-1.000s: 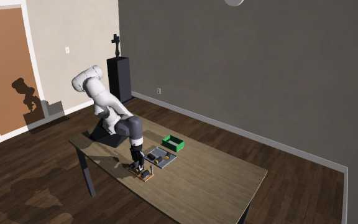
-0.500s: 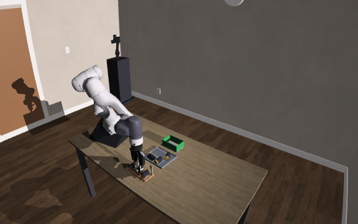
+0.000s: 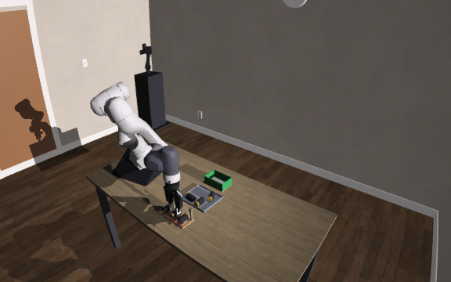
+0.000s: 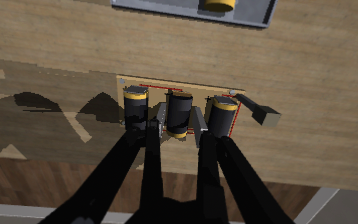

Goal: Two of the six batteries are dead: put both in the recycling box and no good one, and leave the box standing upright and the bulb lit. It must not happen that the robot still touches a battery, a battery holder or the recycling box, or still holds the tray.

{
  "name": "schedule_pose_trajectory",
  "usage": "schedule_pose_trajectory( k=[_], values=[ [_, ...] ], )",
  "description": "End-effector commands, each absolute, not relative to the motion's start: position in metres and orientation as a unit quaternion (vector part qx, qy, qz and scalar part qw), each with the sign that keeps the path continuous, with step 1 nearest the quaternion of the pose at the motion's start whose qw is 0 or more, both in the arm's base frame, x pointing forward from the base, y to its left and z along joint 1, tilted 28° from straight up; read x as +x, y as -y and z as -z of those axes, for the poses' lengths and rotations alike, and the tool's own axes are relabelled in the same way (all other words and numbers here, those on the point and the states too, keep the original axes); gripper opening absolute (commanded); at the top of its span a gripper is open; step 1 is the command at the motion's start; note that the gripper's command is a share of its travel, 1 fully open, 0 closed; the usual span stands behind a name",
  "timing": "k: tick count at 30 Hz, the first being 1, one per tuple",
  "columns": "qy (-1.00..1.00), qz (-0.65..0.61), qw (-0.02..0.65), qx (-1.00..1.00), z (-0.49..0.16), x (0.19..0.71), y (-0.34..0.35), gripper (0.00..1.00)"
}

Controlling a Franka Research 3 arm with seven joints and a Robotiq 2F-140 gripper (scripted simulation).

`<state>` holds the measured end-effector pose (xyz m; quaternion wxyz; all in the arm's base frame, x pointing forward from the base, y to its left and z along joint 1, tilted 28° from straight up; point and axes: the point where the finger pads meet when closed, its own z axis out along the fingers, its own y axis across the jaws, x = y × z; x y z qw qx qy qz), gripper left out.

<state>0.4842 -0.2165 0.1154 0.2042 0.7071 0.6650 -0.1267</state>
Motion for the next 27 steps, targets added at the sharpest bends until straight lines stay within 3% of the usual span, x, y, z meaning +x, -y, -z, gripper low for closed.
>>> schedule_pose_trajectory(
  k=[1,27],
  values=[
    [-0.667,0.126,0.203,0.705,-0.116,0.484,0.215,0.29],
    [-0.667,0.126,0.203,0.705,-0.172,0.478,0.186,0.29]
  ],
)
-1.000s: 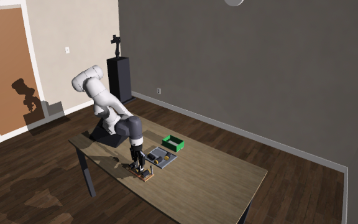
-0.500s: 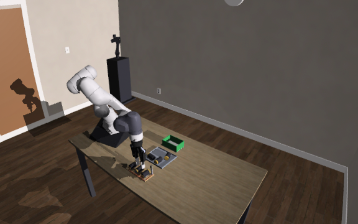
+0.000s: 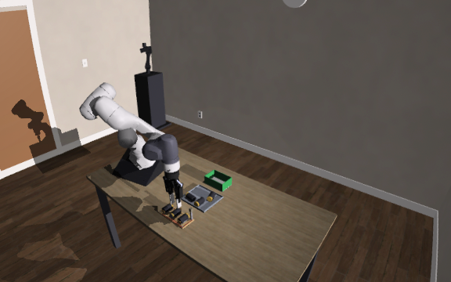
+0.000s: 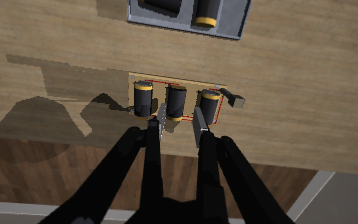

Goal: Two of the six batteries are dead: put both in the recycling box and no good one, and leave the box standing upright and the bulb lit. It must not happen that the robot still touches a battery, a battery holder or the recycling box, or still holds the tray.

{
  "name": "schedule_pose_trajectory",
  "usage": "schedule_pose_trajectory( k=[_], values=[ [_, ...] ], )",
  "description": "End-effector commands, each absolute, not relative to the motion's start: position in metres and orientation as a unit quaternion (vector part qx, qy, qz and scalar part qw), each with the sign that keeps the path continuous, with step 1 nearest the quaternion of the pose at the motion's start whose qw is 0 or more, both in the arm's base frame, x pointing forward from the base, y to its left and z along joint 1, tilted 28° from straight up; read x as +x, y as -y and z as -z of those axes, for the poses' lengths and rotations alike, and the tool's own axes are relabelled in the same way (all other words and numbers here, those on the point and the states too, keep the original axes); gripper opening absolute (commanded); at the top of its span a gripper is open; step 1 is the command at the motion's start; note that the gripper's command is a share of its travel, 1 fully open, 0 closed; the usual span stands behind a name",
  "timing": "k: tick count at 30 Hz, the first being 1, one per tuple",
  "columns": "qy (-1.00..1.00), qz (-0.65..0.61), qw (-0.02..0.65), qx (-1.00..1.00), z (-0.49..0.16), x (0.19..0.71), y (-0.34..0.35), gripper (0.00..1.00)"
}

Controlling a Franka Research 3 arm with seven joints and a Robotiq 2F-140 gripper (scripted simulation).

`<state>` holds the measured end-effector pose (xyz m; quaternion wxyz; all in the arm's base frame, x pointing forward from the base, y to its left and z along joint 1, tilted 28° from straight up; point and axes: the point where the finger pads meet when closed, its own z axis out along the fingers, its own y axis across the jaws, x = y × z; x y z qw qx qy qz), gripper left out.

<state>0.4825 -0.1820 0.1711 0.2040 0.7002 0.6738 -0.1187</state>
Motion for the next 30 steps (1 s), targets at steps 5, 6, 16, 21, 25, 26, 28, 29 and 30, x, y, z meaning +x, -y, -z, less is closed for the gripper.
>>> schedule_pose_trajectory(
  k=[5,6,16,21,25,26,28,29,30],
  values=[
    [-0.667,0.126,0.203,0.705,-0.172,0.478,0.1859,0.29],
    [-0.667,0.126,0.203,0.705,-0.172,0.478,0.1859,0.29],
    [-0.667,0.126,0.203,0.705,-0.172,0.478,0.1859,0.29],
    [-0.667,0.126,0.203,0.705,-0.172,0.478,0.1859,0.29],
    [-0.667,0.126,0.203,0.705,-0.172,0.478,0.1859,0.29],
    [-0.667,0.126,0.203,0.705,-0.172,0.478,0.1859,0.29],
    [-0.667,0.126,0.203,0.705,-0.172,0.478,0.1859,0.29],
    [-0.667,0.126,0.203,0.705,-0.1724,0.478,0.1857,0.29],
    [-0.667,0.126,0.203,0.705,-0.1746,0.4778,0.1846,0.29]
  ],
)
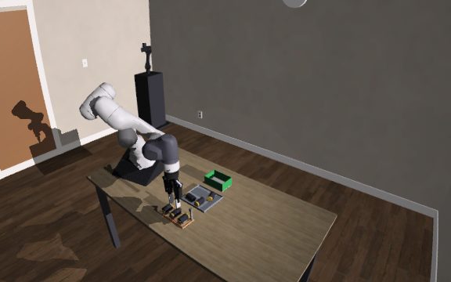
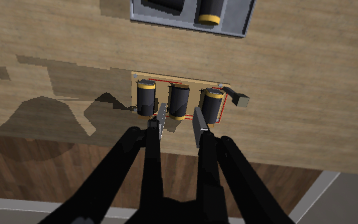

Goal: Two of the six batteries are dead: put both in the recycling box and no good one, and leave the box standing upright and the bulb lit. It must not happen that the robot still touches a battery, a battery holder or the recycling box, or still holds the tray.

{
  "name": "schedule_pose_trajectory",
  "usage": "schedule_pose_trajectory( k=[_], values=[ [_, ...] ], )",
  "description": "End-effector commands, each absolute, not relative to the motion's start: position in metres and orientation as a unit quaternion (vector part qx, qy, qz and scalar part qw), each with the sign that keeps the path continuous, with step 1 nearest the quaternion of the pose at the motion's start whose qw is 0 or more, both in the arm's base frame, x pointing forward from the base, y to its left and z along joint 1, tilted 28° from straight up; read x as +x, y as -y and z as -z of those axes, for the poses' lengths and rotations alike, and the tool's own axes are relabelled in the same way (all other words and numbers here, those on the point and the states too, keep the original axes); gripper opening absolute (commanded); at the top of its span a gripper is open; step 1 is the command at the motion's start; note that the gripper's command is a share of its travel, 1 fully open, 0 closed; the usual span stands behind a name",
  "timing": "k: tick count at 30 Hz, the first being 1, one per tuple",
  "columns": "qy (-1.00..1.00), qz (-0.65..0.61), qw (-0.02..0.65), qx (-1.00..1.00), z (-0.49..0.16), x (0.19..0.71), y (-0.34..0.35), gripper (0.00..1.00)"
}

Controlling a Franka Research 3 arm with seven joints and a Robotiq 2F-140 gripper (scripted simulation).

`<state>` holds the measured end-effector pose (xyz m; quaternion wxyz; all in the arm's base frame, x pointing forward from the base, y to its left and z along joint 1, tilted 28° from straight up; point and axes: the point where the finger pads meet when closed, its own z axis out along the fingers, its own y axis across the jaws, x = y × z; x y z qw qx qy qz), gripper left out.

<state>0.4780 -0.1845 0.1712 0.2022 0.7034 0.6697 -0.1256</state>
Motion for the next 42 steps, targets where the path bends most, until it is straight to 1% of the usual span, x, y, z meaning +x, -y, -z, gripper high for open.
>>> schedule_pose_trajectory(
  k=[1,5,13,19,22,42],
  values=[
    [-0.667,0.126,0.203,0.705,-0.179,0.477,0.182,0.29],
    [-0.667,0.126,0.203,0.705,-0.206,0.474,0.168,0.29],
    [-0.667,0.126,0.203,0.705,-0.209,0.472,0.167,0.29],
    [-0.667,0.126,0.203,0.705,-0.204,0.422,0.166,0.29],
    [-0.667,0.126,0.203,0.705,-0.202,0.409,0.166,0.29],
    [-0.665,0.126,0.204,0.707,-0.202,0.409,0.166,0.29]
  ],
)
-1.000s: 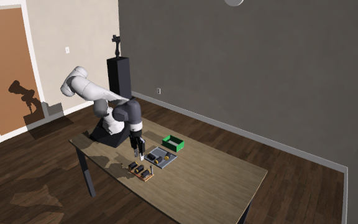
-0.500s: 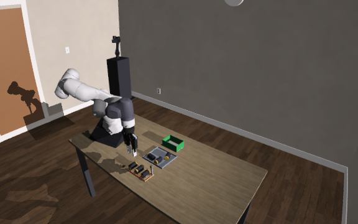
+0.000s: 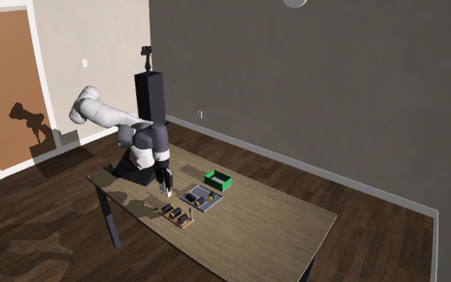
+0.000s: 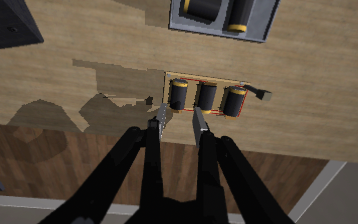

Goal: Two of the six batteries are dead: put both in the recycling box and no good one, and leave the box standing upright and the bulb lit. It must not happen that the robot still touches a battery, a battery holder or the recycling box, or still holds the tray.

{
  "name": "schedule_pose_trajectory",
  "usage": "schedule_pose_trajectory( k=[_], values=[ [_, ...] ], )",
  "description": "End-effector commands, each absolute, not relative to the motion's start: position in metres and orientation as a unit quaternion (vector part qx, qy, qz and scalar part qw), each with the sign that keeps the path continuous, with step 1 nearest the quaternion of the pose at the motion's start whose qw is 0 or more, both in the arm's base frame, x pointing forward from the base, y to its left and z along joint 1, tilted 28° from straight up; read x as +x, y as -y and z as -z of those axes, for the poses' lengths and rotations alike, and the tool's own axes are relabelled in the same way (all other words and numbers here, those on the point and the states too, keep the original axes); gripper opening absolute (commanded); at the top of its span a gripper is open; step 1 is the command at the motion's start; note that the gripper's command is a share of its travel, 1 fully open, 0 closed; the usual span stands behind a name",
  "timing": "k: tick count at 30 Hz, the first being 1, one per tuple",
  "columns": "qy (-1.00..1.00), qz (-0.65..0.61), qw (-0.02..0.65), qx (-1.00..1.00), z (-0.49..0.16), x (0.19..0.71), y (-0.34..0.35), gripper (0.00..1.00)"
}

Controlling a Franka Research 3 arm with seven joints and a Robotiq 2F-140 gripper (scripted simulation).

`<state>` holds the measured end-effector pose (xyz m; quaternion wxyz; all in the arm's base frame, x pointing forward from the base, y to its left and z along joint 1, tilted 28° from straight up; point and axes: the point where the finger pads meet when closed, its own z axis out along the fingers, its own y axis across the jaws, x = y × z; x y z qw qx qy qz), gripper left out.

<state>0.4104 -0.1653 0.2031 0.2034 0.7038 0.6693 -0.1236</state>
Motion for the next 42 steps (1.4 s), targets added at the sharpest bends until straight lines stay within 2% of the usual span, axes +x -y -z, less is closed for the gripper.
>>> schedule_pose_trajectory(
  k=[1,7,13,42],
  values=[
    [-0.665,0.126,0.204,0.707,-0.202,0.409,0.166,0.29],
    [-0.665,0.126,0.204,0.707,-0.197,0.409,0.169,0.29],
    [-0.665,0.126,0.204,0.707,-0.147,0.414,0.195,0.29],
    [-0.665,0.126,0.204,0.707,-0.147,0.414,0.195,0.29]
  ],
)
